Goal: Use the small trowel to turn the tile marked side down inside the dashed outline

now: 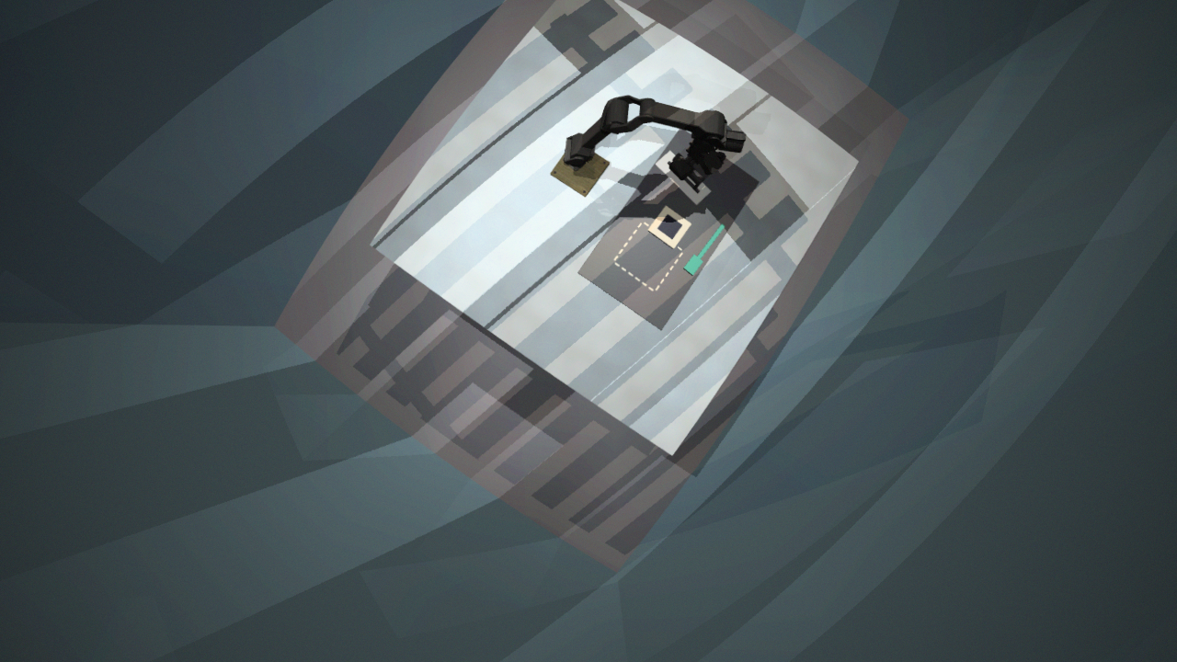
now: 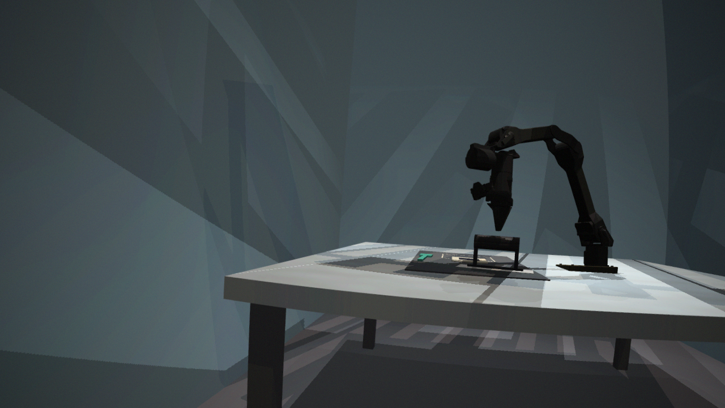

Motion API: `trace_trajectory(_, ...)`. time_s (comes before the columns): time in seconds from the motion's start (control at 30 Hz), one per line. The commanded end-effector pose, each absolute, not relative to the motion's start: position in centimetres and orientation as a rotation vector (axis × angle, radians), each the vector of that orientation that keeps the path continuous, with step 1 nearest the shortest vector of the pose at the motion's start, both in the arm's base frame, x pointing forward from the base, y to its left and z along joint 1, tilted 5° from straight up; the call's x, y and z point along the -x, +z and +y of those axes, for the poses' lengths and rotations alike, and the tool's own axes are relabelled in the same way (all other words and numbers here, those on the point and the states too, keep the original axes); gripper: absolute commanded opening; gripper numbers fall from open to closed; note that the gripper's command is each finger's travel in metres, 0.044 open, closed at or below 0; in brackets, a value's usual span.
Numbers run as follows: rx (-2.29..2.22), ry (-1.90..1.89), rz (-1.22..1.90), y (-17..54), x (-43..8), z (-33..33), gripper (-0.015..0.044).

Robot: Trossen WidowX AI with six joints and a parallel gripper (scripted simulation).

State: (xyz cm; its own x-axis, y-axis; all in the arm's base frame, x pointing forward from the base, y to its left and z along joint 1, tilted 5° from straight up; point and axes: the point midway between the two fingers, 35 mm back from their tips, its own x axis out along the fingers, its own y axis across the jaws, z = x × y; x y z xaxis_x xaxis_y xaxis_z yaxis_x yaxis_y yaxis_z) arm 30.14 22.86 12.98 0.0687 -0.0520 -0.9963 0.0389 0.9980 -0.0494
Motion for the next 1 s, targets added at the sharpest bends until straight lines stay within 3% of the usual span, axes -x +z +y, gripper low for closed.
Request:
trace_trajectory(0.0,0.019,-0.068,1.508,12.1,-30.1,22.8,0.027)
trace_trajectory(0.7,0.019,-0.068,1.508,9.0,-30.4,22.8,0.027)
trace_trajectory(0.87,0.019,-0.068,1.508,9.0,-30.4,22.8,0.0139)
trace_trajectory(0.97,0.019,-0.068,1.508,9.0,-30.4,22.8,0.013)
